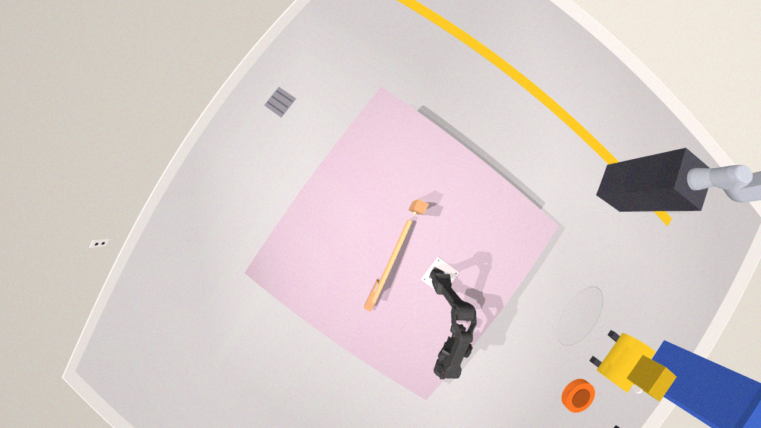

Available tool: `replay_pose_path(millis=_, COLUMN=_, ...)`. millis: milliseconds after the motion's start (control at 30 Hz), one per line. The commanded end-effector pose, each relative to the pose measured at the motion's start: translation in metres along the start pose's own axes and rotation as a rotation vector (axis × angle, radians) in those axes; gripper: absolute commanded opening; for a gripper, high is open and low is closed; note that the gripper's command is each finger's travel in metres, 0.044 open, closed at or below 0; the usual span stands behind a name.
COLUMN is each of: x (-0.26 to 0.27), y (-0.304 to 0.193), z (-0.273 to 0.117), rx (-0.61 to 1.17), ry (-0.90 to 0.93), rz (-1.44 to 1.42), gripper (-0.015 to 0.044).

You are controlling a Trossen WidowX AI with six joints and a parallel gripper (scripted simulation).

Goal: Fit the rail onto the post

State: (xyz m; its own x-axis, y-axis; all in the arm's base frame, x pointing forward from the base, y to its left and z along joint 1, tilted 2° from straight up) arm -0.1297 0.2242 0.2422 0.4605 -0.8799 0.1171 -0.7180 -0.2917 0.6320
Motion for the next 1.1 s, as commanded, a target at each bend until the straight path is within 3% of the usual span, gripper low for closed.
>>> replay_pose_path(millis=0, x=0.0, y=-0.002, z=-0.001, rx=0.002, ry=-0.005, rz=0.004, gripper=0.0426)
replay_pose_path(millis=233, x=0.007, y=-0.072, z=-0.049, rx=0.076, ry=-0.203, rz=0.171, gripper=0.044)
replay_pose_path(millis=467, x=0.047, y=-0.146, z=-0.096, rx=0.171, ry=-0.387, rz=0.386, gripper=0.044)
replay_pose_path(millis=767, x=0.141, y=-0.222, z=-0.133, rx=0.287, ry=-0.569, rz=0.707, gripper=0.044)
replay_pose_path(millis=1067, x=0.258, y=-0.259, z=-0.138, rx=0.407, ry=-0.691, rz=1.039, gripper=0.044)
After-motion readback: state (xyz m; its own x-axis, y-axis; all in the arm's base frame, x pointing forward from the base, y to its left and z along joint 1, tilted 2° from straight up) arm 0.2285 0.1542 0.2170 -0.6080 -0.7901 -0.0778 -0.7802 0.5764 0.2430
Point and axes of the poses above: the point midway between the two fingers, 35 mm back from their tips, its own z axis out along the fingers, its own x axis across the jaws, y = z × x, the point moved 8 cm from there along -z, back along the fingers, and after that the axes turned 7 degrees about -z, right-handed, at the moved point
